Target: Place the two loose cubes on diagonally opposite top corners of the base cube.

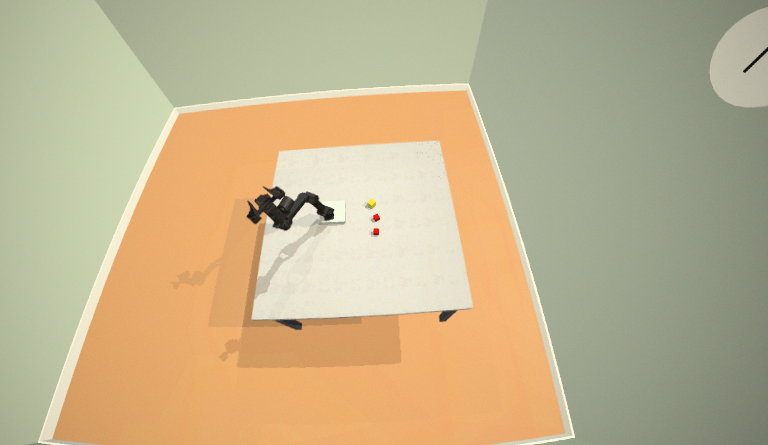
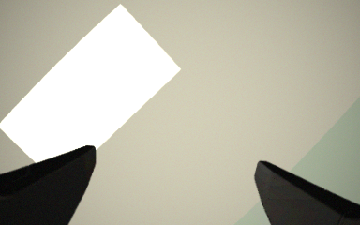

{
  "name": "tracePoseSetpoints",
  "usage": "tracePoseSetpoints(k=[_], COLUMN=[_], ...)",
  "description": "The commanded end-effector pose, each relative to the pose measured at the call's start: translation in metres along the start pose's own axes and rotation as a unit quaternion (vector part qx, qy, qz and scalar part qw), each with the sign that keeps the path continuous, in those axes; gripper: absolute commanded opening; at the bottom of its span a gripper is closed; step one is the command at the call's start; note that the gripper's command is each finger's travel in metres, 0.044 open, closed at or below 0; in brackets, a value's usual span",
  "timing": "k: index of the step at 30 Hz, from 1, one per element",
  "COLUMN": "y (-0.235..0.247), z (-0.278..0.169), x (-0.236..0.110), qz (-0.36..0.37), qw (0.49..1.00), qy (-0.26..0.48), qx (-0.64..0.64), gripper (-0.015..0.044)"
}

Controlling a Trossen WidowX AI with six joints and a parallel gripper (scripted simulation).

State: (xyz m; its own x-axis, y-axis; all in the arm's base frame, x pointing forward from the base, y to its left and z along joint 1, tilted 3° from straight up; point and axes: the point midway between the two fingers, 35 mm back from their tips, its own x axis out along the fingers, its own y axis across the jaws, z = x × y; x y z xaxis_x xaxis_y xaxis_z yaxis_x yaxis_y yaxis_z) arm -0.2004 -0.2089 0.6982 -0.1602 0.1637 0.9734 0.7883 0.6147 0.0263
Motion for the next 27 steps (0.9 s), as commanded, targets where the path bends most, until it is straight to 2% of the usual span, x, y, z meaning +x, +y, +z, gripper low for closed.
tracePoseSetpoints(k=[1, 5, 11, 16, 21, 27], y=[-0.001, -0.027, -0.062, -0.076, -0.075, -0.053], z=[-0.002, -0.035, -0.102, -0.161, -0.220, -0.282], x=[0.000, -0.013, -0.051, -0.094, -0.146, -0.217], qz=[-0.004, -0.077, -0.184, -0.239, -0.257, -0.227], qw=[1.000, 0.995, 0.963, 0.916, 0.853, 0.760], qy=[0.001, 0.035, 0.133, 0.244, 0.371, 0.526], qx=[-0.003, -0.055, -0.144, -0.208, -0.261, -0.305], gripper=[0.0374, 0.0269, 0.0265, 0.0265, 0.0265, 0.0265])
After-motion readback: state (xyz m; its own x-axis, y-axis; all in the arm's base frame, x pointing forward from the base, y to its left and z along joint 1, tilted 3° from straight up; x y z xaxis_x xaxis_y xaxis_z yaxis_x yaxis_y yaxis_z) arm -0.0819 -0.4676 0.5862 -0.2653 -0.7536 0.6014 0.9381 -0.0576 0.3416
